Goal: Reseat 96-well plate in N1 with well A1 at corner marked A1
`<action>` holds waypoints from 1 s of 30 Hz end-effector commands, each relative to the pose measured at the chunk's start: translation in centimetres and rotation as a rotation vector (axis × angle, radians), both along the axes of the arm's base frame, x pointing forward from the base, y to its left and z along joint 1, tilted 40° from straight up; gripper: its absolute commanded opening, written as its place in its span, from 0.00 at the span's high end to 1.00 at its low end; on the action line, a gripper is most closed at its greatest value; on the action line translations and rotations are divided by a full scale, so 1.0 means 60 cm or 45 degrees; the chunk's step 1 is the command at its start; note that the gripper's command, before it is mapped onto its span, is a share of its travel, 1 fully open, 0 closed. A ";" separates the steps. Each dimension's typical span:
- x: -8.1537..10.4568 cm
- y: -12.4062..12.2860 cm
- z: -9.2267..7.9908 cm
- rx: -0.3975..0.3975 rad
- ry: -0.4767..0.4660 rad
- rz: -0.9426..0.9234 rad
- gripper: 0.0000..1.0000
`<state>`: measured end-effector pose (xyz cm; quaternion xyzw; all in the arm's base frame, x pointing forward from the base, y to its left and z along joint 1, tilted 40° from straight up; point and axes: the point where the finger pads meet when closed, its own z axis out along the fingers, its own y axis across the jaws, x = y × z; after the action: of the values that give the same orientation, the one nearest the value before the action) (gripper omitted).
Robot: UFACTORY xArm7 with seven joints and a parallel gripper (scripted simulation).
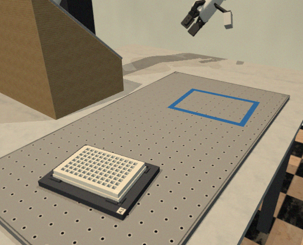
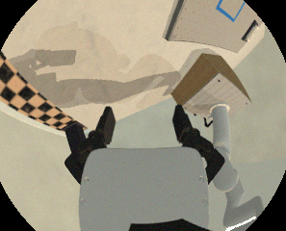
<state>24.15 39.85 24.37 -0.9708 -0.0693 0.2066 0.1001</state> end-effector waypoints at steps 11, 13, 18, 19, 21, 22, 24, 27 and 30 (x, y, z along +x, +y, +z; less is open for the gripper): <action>0.070 -0.066 -0.011 -0.028 -0.122 -0.047 0.00; 0.080 -0.079 -0.012 -0.028 -0.122 -0.047 0.00; 0.096 -0.098 -0.014 -0.028 -0.122 -0.047 0.00; 0.102 -0.105 -0.015 -0.028 -0.122 -0.047 0.00; 0.113 -0.118 -0.016 -0.028 -0.122 -0.047 0.00; 0.118 -0.124 -0.017 -0.028 -0.122 -0.047 0.00; 0.123 -0.132 -0.017 -0.042 -0.160 -0.060 0.00; 0.137 -0.153 -0.017 -0.063 -0.215 -0.077 0.00; 0.151 -0.174 -0.018 -0.063 -0.215 -0.077 0.00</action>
<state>31.90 31.20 23.22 -0.9871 -0.0480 0.1332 0.0753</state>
